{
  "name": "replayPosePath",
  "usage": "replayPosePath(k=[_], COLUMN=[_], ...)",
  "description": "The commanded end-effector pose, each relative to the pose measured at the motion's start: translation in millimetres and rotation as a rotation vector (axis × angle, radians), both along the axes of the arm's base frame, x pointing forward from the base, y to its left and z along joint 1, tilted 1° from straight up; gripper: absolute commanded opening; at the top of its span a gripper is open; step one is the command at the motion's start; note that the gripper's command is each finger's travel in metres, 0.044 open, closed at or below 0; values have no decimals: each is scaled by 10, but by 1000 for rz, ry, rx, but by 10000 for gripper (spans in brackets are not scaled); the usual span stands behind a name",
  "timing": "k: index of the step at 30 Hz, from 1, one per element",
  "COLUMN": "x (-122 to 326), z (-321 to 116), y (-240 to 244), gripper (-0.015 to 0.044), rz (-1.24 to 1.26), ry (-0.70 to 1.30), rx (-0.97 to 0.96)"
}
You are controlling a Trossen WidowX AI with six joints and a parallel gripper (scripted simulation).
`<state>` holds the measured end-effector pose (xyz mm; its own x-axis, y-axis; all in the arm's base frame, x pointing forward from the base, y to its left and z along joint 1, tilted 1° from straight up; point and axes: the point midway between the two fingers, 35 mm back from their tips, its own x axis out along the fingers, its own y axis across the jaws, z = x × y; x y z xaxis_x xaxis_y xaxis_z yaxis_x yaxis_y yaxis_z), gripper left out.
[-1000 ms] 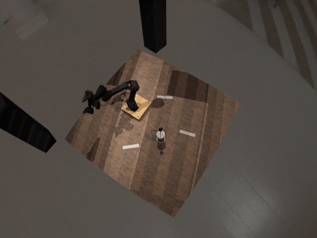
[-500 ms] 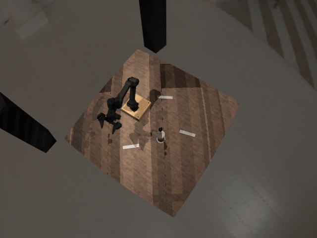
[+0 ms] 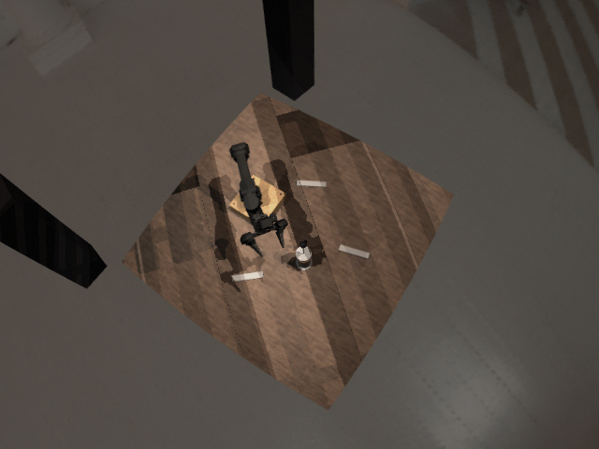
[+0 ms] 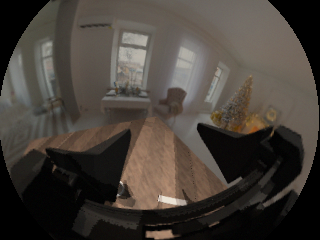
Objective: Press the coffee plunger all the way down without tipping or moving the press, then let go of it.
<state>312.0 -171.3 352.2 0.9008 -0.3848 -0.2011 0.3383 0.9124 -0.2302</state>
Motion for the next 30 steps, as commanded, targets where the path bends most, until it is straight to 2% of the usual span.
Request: replayPosePath(k=[1,5,7,11,17,30], x=[100,38,11,25,29,135], z=[-272,-530,-572,-719,-1173,-1220], y=[633,1176,1264,1262,1270,1266], gripper=[440,440,440,440,440,440], rz=[98,168,178,178,182,186], ry=[95,213,235,235,235,235], rx=[166,286,303,303,303,302])
